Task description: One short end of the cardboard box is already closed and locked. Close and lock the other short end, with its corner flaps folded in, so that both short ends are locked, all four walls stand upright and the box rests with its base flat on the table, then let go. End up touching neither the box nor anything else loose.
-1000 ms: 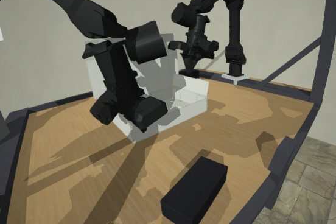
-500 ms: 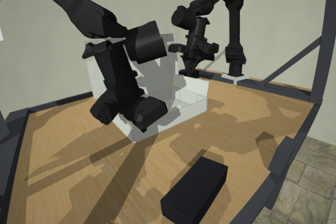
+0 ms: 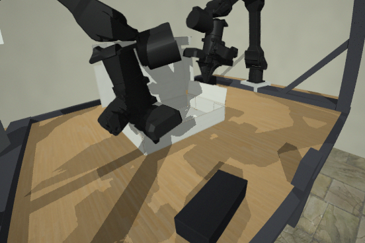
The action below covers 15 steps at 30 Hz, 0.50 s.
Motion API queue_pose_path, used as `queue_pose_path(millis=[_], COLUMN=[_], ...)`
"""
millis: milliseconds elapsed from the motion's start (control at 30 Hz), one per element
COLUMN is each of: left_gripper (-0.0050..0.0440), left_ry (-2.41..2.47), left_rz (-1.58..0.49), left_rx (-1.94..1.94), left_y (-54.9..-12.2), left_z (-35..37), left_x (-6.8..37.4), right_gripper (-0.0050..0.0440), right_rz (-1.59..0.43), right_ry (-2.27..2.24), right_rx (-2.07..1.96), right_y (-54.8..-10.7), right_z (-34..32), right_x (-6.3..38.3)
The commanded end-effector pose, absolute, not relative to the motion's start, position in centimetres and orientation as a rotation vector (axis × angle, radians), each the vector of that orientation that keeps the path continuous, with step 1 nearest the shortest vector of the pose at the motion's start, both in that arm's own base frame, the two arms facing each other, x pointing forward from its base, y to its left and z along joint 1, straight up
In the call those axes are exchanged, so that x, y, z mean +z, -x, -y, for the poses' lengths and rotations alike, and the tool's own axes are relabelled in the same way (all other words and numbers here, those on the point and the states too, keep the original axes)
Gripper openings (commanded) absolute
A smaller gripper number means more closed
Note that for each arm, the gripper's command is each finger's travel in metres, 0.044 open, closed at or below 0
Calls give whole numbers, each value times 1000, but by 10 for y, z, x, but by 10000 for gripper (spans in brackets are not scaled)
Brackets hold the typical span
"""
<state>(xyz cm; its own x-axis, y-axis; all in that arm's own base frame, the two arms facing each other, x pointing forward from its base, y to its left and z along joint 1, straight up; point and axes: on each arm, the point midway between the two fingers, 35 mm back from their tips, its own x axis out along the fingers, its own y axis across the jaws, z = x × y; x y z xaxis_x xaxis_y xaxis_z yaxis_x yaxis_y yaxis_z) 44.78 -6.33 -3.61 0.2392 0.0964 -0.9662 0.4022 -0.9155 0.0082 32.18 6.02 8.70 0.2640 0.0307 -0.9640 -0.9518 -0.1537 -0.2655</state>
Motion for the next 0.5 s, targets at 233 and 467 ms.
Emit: queue_pose_path(millis=[233, 467], left_gripper=[6, 6], left_ry=[-2281, -2281], left_rz=[-448, -448], left_rx=[-1691, -1691], left_y=[-454, -454], left_z=[65, 65], left_x=[-23, -23], right_gripper=[0, 0], right_rz=[-900, -899], right_ry=[1439, 1439], right_rx=[1108, 1107], right_y=[-327, -338], right_z=[-61, -63], right_x=[94, 95])
